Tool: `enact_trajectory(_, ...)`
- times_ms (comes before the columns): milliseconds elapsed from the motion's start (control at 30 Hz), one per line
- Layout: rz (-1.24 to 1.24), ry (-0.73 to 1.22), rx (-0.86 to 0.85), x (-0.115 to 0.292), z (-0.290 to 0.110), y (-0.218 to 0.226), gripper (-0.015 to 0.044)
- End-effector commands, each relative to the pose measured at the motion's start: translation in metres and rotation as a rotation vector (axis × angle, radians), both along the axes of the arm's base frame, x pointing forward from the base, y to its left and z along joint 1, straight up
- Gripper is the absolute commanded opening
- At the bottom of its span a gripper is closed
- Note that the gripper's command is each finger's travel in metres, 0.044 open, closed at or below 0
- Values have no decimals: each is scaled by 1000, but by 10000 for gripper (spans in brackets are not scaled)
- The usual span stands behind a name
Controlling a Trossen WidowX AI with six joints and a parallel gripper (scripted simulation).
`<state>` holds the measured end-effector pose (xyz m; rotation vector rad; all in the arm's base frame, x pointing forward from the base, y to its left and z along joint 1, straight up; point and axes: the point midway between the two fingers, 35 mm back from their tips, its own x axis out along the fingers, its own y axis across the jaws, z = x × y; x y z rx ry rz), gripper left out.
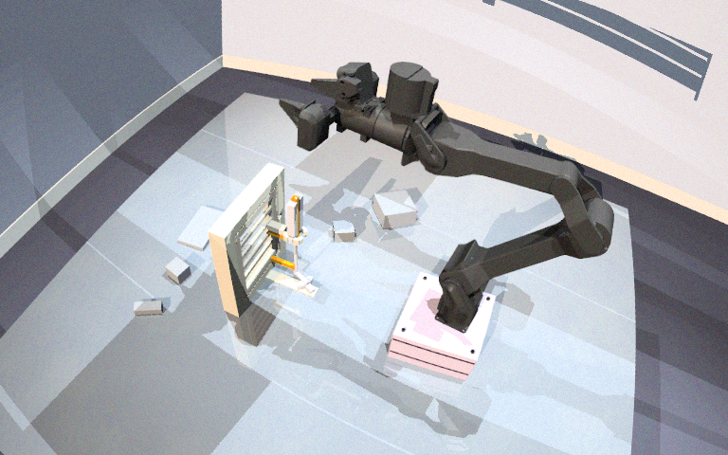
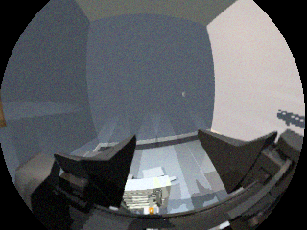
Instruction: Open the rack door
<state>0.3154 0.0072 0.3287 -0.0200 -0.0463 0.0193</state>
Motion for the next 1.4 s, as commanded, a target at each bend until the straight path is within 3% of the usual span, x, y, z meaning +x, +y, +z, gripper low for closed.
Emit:
enact_trajectory(0,0,4,0,1,0,0,374)
enact_trajectory(133,6,89,-4,10,-9,2,283)
enact_trajectory(733,36,552,-30,43,-59,13,283)
enact_trajectory(1367,66,1041,-70,41,-106,24,283)
